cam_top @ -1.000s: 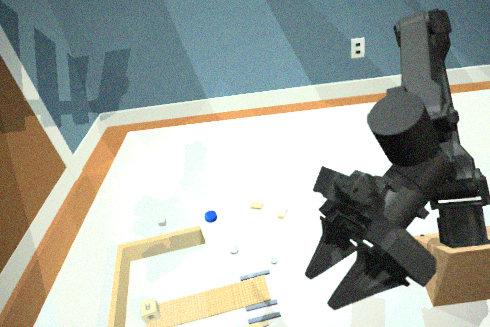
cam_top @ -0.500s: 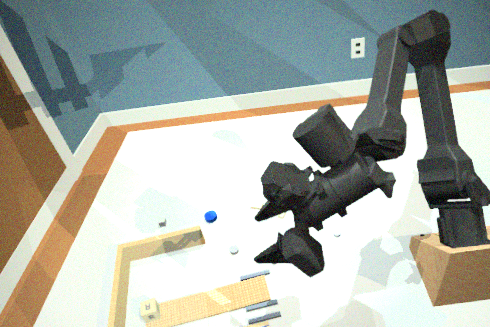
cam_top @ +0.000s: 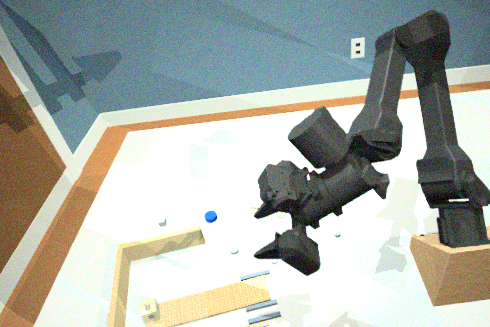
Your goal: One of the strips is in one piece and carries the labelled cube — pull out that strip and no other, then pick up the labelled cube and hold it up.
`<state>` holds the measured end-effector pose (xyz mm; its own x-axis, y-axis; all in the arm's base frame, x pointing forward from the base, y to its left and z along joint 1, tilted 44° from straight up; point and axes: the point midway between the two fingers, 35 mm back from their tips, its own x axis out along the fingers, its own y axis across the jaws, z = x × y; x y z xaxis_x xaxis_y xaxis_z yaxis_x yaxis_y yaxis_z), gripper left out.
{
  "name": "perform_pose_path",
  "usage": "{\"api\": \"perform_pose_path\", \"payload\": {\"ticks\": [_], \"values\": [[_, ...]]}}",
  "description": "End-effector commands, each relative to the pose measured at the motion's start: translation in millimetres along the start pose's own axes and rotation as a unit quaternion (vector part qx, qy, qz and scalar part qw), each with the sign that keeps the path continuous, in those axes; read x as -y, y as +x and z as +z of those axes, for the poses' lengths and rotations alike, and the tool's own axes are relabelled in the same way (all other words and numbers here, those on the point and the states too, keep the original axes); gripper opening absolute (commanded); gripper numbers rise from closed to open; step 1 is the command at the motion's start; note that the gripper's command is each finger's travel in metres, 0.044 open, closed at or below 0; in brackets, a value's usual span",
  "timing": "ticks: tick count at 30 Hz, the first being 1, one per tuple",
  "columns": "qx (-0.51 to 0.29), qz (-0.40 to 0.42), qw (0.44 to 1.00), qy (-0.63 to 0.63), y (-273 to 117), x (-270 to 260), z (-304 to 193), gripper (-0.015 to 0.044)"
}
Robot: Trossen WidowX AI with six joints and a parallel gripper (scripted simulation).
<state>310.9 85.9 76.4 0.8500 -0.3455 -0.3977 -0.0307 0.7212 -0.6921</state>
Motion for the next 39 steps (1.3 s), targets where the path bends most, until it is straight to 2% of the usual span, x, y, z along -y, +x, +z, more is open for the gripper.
{"api": "perform_pose_path", "payload": {"ticks": [1,12,17,20,39], "values": [[-0.046,0.004,0.999,-0.016,17,-3,0,0.0295],[-0.299,0.035,0.951,-0.077,86,0,-27,0.0006],[-0.417,0.047,0.903,-0.093,104,12,-49,0.0],[-0.449,0.05,0.887,-0.096,109,18,-54,0.0],[-0.451,0.05,0.886,-0.096,117,19,-61,0.0]]}}
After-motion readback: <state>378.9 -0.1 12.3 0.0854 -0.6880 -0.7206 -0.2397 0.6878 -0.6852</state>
